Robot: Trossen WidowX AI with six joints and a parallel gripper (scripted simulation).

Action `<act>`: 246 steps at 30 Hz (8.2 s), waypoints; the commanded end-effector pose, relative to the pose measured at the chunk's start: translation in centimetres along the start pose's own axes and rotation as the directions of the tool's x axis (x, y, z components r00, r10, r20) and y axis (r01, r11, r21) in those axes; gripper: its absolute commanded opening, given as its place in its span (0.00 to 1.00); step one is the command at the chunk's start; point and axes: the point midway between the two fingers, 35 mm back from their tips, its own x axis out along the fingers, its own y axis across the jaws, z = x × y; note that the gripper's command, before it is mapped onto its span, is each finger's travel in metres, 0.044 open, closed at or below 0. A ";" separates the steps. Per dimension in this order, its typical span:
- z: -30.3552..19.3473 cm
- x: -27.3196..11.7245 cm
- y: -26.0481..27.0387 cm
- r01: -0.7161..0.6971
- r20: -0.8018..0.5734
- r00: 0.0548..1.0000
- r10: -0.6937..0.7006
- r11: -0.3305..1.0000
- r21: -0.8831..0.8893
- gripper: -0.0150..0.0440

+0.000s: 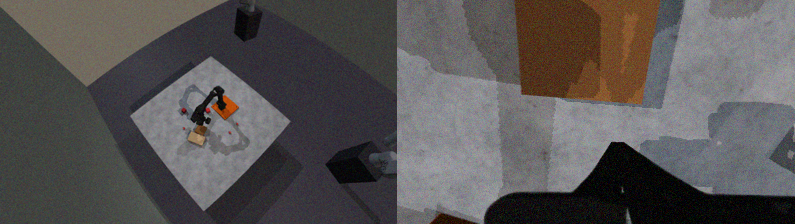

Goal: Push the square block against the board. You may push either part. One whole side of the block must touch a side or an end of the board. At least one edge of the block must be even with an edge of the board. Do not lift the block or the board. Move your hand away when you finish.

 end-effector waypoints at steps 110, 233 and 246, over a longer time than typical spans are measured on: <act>3.1 -0.6 -3.0 0.003 0.005 1.000 -0.008 0.755 0.656 0.25; 9.2 1.7 -5.0 -0.012 0.012 1.000 -0.013 0.010 1.000 0.25; 9.4 -0.2 -4.3 -0.020 0.022 1.000 -0.018 0.135 0.991 0.25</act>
